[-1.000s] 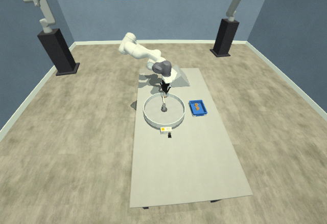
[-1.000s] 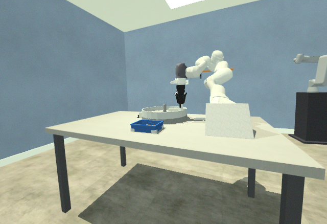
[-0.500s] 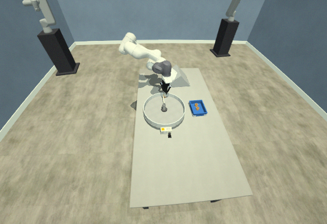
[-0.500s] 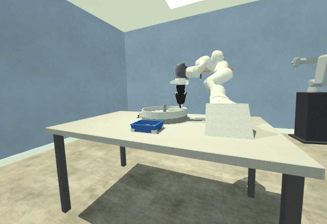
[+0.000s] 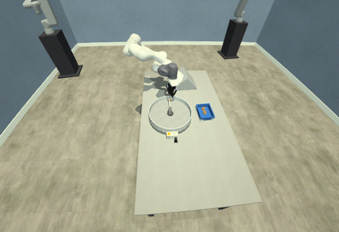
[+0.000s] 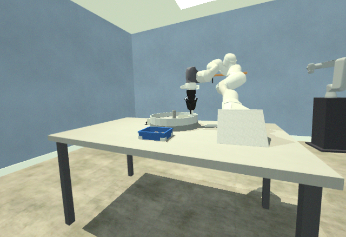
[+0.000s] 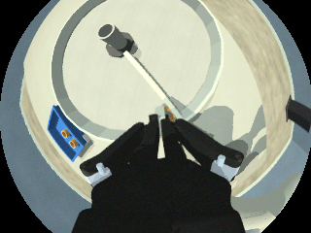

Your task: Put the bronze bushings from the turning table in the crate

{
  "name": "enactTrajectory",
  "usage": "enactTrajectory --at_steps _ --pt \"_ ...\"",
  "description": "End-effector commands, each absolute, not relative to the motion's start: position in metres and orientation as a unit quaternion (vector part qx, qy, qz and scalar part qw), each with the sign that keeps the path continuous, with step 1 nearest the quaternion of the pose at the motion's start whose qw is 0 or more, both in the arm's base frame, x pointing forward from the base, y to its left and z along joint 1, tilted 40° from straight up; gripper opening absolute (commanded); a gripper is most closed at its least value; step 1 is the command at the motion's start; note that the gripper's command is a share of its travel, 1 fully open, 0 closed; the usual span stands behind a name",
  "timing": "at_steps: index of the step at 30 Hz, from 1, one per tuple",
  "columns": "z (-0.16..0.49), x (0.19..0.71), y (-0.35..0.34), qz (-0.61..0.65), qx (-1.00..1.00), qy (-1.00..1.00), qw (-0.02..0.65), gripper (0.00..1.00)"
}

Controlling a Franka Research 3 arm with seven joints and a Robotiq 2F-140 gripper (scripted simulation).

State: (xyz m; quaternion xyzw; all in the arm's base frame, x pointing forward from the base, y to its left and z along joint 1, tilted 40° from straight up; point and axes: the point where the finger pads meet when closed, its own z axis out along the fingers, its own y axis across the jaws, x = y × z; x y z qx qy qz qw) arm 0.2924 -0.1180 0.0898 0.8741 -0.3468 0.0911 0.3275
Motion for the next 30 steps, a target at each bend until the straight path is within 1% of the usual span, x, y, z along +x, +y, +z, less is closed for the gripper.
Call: enactTrajectory --at_steps 1,17,30 --pt "0.088 0.291 -0.119 0.091 0.873 -0.349 0.328 0.0" --pt "0.088 0.293 -0.119 0.091 0.873 -0.349 0.328 0.0" --pt "0.087 0.313 -0.12 0.091 0.873 -0.349 0.328 0.0"
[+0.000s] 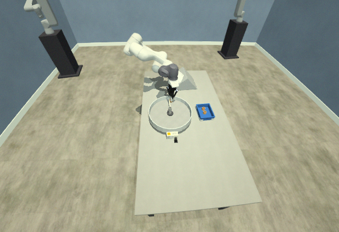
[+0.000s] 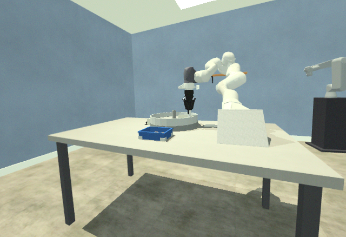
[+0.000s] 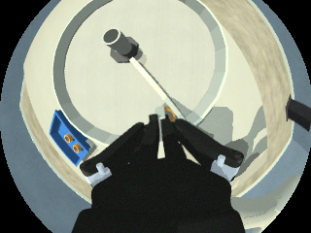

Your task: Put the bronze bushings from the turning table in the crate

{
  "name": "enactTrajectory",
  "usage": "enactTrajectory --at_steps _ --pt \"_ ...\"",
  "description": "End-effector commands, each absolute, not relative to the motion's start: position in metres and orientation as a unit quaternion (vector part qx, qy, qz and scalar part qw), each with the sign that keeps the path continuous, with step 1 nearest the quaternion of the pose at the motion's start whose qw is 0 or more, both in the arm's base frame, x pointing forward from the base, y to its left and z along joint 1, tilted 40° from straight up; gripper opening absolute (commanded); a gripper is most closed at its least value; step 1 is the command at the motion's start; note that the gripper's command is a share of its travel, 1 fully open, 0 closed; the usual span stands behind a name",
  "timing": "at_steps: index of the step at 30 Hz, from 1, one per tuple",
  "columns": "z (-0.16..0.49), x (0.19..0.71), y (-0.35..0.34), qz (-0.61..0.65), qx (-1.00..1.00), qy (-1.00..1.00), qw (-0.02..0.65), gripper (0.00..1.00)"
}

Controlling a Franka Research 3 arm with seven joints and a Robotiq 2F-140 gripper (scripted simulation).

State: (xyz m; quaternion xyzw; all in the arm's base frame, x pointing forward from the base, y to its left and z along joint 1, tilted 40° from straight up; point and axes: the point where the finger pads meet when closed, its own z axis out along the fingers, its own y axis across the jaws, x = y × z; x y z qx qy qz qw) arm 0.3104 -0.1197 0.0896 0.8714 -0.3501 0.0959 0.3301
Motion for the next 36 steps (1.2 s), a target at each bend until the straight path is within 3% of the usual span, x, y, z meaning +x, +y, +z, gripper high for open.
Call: enactTrajectory --at_steps 1,36 --pt "0.087 0.313 -0.12 0.091 0.873 -0.349 0.328 0.0" --pt "0.07 0.338 -0.103 0.091 0.873 -0.349 0.328 0.0"
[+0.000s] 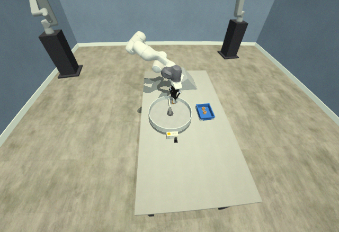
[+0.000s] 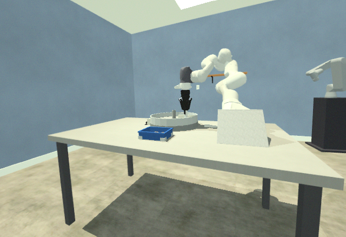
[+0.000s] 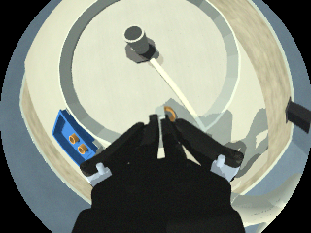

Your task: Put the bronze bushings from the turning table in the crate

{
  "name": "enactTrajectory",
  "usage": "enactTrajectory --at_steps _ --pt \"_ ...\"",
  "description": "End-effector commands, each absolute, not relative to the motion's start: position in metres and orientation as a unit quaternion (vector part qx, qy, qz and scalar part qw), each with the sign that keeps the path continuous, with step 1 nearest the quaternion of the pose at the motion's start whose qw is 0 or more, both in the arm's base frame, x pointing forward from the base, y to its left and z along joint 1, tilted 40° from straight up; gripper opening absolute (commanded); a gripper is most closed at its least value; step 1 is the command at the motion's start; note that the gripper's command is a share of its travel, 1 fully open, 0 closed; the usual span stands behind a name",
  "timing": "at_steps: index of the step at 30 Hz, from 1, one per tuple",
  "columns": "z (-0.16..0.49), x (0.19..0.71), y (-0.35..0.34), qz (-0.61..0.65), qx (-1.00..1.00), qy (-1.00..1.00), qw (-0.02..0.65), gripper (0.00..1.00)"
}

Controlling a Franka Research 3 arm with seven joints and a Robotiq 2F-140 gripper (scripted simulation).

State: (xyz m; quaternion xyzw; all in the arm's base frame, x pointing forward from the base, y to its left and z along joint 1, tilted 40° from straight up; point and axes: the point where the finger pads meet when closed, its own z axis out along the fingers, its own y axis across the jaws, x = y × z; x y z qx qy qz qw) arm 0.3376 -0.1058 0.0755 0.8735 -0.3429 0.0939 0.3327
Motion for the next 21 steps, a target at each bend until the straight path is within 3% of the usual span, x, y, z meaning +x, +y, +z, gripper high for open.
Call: enactTrajectory --at_steps 1,21 --pt "0.069 0.338 -0.102 0.091 0.873 -0.349 0.328 0.0" --pt "0.057 0.351 -0.089 0.09 0.873 -0.349 0.329 0.0"
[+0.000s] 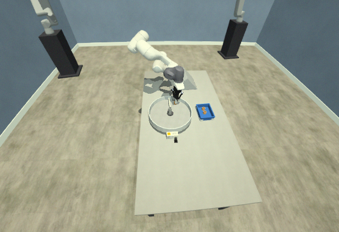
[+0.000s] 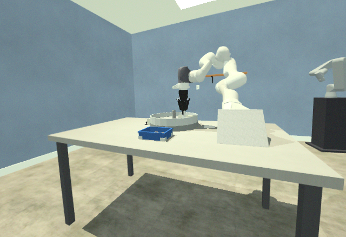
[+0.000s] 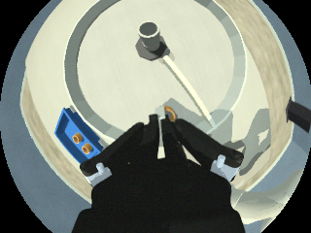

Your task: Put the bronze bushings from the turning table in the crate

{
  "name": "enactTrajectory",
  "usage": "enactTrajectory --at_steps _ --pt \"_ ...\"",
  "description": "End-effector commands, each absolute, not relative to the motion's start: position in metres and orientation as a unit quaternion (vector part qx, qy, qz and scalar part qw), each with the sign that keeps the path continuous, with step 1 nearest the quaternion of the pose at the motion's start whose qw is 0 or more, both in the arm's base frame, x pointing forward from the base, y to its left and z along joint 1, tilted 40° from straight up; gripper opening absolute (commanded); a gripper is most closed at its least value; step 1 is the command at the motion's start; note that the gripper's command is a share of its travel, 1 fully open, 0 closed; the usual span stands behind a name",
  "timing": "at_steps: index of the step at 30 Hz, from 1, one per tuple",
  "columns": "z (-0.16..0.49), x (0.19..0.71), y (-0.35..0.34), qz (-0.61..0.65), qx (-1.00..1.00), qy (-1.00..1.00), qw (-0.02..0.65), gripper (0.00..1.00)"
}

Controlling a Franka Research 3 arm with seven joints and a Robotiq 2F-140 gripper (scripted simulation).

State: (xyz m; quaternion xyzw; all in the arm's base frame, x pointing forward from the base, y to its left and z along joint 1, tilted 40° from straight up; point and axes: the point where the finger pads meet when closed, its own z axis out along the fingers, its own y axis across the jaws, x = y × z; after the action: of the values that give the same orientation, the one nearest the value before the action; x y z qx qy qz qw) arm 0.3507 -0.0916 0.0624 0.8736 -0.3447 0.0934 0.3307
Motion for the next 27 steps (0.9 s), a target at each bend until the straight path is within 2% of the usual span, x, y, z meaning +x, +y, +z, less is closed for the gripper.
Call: enactTrajectory --at_steps 1,27 --pt "0.056 0.353 -0.088 0.091 0.873 -0.349 0.328 0.0" --pt "0.041 0.377 -0.072 0.091 0.873 -0.349 0.328 0.0"
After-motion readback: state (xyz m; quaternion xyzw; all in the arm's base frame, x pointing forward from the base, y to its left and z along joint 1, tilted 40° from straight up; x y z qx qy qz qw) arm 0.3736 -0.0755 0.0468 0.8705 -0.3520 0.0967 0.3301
